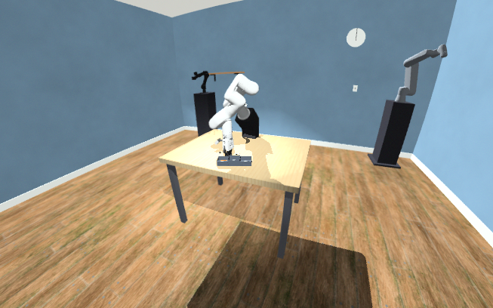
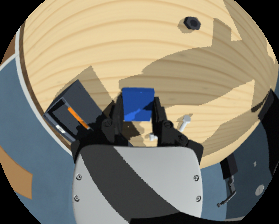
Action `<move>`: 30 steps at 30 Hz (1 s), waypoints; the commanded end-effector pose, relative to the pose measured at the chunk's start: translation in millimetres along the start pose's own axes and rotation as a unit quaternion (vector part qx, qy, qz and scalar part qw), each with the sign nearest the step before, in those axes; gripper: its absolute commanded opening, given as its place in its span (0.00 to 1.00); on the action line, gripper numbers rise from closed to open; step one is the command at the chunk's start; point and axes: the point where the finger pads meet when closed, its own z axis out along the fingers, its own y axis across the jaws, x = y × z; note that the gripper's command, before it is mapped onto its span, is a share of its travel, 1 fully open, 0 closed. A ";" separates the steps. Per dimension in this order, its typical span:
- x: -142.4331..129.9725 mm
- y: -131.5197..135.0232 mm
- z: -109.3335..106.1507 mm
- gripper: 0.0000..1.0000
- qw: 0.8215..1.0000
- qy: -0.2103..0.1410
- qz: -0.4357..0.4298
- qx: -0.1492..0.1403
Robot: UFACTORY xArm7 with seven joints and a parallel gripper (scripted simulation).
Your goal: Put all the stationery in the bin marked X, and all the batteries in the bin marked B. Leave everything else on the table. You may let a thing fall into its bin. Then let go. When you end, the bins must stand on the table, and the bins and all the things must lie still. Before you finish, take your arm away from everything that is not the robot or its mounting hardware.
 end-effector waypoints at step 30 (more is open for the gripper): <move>0.0 -0.5 -60.2 0.00 1.000 0.000 0.000 0.001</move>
